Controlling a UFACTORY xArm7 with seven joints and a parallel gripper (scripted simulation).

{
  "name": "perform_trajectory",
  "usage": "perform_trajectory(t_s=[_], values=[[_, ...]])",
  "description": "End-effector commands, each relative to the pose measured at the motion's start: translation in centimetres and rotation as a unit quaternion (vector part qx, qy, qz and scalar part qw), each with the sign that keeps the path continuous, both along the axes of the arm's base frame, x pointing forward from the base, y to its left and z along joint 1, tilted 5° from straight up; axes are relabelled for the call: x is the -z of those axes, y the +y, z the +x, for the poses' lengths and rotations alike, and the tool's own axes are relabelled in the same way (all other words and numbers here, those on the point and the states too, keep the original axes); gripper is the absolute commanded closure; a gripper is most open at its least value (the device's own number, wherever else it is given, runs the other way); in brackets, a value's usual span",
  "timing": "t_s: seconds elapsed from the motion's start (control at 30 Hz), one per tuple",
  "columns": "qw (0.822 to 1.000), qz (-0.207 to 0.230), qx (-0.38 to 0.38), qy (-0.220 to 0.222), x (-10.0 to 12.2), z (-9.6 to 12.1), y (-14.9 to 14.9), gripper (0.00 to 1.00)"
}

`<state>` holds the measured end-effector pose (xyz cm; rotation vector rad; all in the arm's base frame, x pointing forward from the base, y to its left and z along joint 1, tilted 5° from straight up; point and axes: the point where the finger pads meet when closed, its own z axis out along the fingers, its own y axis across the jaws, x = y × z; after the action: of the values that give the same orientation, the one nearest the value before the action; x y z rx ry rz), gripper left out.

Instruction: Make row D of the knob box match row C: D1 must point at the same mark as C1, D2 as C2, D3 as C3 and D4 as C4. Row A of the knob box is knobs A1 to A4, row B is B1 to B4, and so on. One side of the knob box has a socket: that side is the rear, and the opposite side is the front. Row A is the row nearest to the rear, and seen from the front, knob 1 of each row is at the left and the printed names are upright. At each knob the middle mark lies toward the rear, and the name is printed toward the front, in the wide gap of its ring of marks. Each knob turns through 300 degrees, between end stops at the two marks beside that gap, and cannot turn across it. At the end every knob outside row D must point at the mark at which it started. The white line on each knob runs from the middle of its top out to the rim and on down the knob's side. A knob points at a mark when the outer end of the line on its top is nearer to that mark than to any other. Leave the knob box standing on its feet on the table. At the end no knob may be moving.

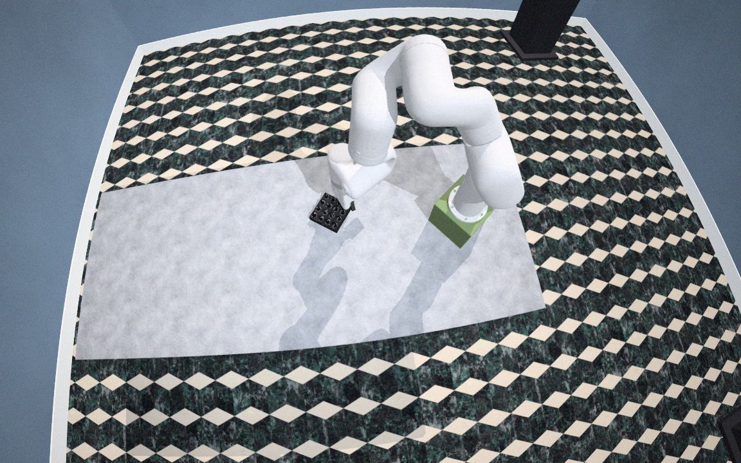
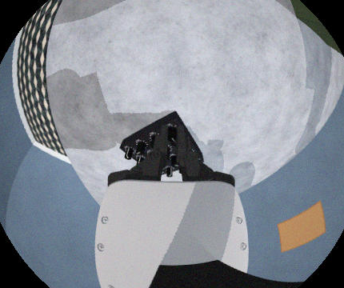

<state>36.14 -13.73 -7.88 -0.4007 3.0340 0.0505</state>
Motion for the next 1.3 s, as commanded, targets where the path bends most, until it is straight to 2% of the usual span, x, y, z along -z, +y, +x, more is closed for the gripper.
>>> perform_trajectory(t_s=[0.0, 0.2, 0.43, 0.5, 0.97, 1.07, 1.27], values=[[1.000, 0.001, 0.031, 0.003, -0.09, 0.11, -0.06, 0.92], [0.994, 0.007, 0.112, 0.006, -0.09, 0.11, -0.06, 0.92], [0.979, 0.013, 0.204, 0.010, -0.09, 0.11, -0.06, 0.92], [0.979, 0.013, 0.204, 0.010, -0.09, 0.11, -0.06, 0.92], [0.934, 0.025, 0.356, 0.016, -0.09, 0.11, -0.06, 0.92], [0.930, 0.026, 0.365, 0.017, -0.09, 0.11, -0.06, 0.92], [0.911, 0.029, 0.410, 0.019, -0.09, 0.11, -0.06, 0.92]])
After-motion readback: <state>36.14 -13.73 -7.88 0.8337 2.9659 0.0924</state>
